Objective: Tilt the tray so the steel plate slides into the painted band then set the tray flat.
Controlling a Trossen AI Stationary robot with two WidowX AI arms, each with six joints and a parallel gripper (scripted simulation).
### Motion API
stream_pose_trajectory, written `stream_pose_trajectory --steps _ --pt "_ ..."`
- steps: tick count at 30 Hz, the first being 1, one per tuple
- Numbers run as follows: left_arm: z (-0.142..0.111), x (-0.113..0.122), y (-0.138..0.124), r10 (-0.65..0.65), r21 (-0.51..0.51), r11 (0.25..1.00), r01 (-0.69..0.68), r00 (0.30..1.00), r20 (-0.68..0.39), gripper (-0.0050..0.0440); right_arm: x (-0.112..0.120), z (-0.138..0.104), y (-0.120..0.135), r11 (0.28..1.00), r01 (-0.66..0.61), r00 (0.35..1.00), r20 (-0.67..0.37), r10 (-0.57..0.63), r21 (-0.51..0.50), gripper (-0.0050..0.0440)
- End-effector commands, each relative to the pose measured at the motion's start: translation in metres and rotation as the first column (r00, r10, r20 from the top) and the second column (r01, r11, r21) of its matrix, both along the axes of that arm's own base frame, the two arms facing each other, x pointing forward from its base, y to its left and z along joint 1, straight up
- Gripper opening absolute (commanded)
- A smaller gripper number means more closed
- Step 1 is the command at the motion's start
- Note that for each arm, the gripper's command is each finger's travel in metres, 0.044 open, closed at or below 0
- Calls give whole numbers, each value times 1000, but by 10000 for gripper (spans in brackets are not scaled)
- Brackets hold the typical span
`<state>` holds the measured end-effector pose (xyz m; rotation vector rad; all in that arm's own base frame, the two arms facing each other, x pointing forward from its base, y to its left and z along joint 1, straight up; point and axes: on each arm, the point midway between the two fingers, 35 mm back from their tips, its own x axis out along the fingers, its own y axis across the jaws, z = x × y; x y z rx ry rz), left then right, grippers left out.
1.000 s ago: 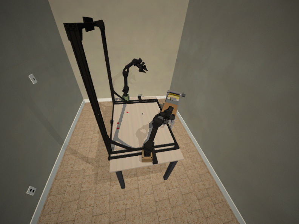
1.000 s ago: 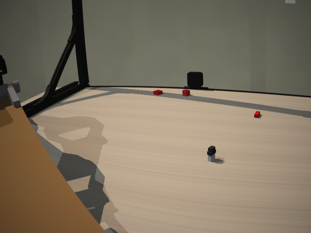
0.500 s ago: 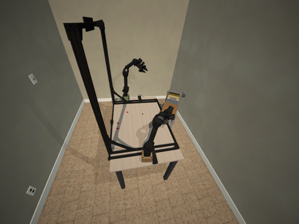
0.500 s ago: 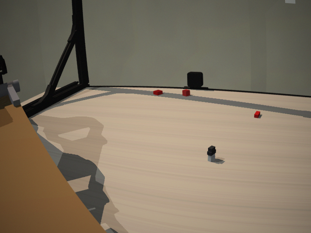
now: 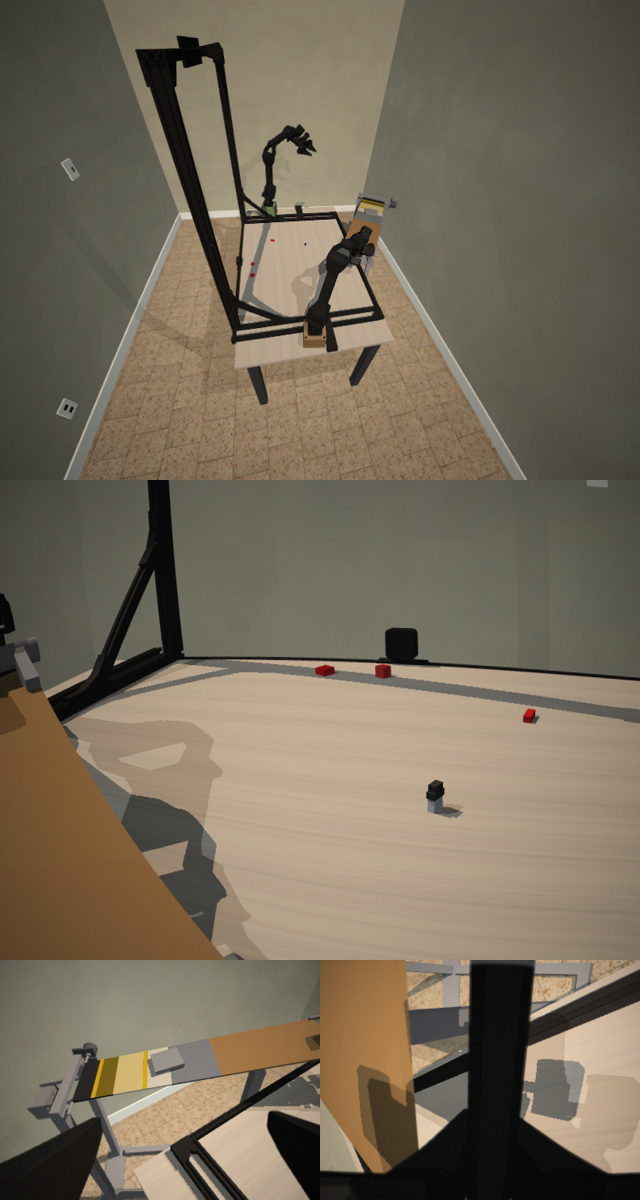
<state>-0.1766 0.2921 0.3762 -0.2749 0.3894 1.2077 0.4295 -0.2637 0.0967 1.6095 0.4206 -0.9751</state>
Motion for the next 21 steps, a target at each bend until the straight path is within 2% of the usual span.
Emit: stream_pose_trajectory --steps 1,14,21 --pt "0 1 0 -2 1 1000 2 1000 0 440 6 23 -3 1000 3 999 50 -1 -25 0" --pt "0 1 0 -2 1 1000 2 1000 0 440 6 23 -3 1000 3 999 51 -1 -25 0" --pt "0 1 0 -2 1 1000 2 1000 0 440 4 8 -2 1000 2 999 41 -1 -21 0"
